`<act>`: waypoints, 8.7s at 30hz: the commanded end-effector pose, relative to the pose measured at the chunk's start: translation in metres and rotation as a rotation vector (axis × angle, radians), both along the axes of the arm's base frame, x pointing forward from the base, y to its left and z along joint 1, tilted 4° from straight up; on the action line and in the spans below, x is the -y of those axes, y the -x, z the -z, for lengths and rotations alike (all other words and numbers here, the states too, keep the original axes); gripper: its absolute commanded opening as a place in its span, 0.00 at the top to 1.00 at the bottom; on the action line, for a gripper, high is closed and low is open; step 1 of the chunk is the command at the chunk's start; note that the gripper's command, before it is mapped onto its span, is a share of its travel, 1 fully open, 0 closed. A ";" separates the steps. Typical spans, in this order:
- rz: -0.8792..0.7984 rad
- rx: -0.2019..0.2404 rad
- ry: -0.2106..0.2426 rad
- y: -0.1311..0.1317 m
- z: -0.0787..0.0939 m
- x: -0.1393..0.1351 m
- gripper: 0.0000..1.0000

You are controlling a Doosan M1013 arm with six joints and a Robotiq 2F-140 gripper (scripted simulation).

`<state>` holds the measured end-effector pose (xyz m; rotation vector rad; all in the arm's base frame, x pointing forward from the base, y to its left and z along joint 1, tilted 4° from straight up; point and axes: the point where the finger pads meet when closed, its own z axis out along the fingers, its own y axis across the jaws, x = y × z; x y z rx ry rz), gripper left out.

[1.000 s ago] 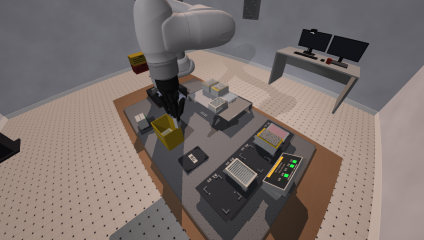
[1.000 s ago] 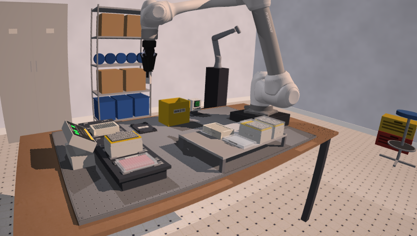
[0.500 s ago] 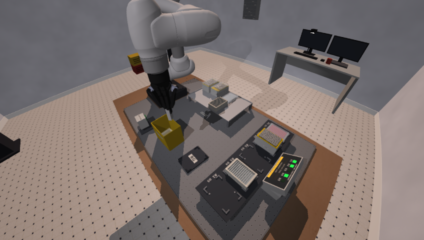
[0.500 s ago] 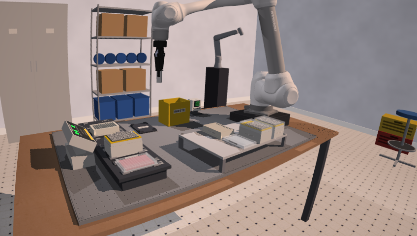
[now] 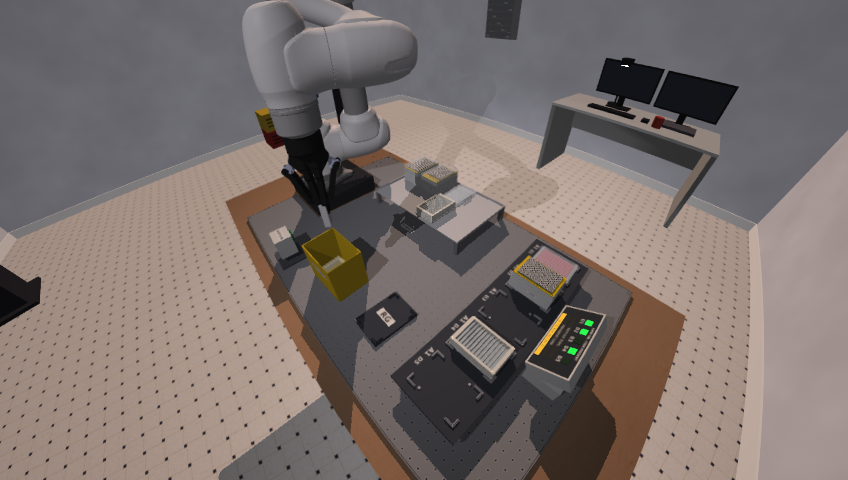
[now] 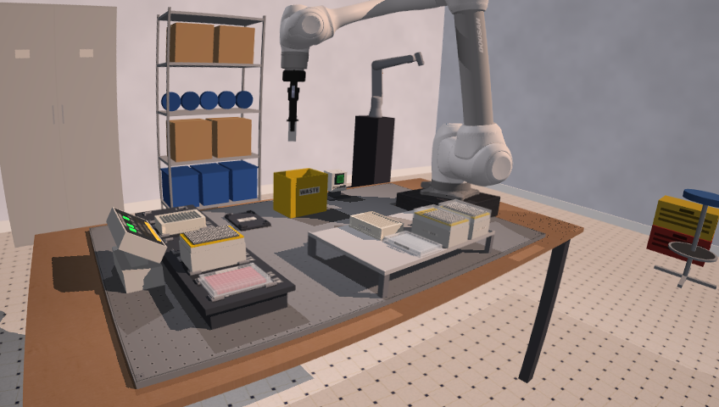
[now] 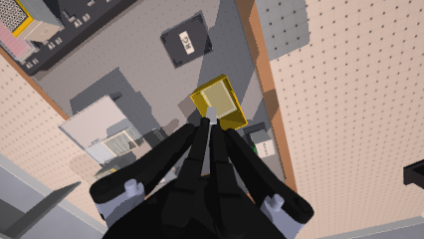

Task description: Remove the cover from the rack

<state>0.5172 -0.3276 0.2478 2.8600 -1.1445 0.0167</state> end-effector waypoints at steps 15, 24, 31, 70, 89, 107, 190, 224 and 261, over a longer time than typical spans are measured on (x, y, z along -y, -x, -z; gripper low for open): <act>-0.259 -0.007 0.001 0.075 -0.002 -0.014 1.00; -0.439 -0.018 -0.001 0.119 -0.002 -0.023 1.00; -0.509 -0.022 -0.001 0.148 -0.001 -0.029 1.00; -0.509 -0.022 -0.001 0.250 0.000 -0.050 1.00; -0.509 -0.022 -0.001 0.250 0.000 -0.050 1.00; -0.509 -0.022 -0.001 0.250 0.000 -0.050 1.00; -0.509 -0.022 -0.001 0.250 0.108 -0.044 1.00; -0.509 -0.022 -0.001 0.251 0.158 -0.040 1.00; -0.509 -0.022 -0.001 0.251 0.204 -0.037 1.00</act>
